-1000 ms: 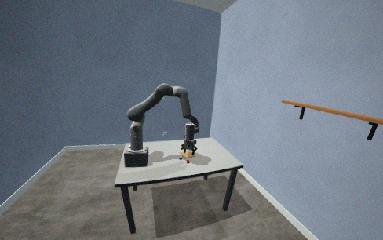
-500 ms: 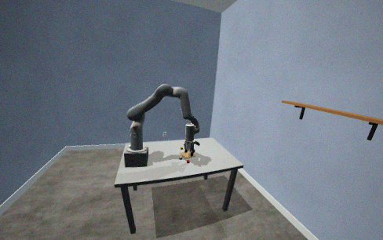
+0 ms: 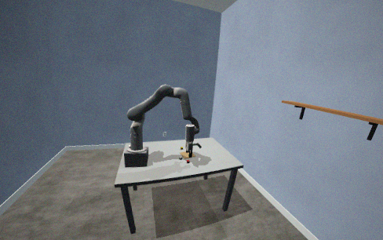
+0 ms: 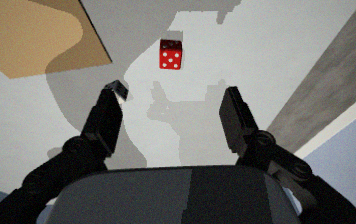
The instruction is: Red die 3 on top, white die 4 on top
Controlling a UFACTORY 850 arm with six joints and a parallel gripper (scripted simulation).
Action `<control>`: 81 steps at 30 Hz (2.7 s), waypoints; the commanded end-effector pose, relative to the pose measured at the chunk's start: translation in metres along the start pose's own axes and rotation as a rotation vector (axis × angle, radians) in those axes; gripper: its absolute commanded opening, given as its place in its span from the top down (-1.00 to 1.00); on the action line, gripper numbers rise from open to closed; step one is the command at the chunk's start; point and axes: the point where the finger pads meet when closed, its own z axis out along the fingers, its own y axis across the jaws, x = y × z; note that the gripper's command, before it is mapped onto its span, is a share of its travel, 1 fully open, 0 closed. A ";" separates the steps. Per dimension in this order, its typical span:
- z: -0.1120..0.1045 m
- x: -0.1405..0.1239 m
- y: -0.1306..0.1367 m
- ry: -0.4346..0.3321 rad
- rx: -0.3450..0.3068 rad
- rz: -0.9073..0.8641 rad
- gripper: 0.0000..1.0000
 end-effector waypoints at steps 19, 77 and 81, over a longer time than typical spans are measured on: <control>0.000 0.001 0.000 -0.022 -0.007 0.084 0.17; 0.029 0.000 0.000 -0.021 -0.007 0.084 0.17; 0.036 0.000 0.001 -0.021 -0.007 0.084 0.17</control>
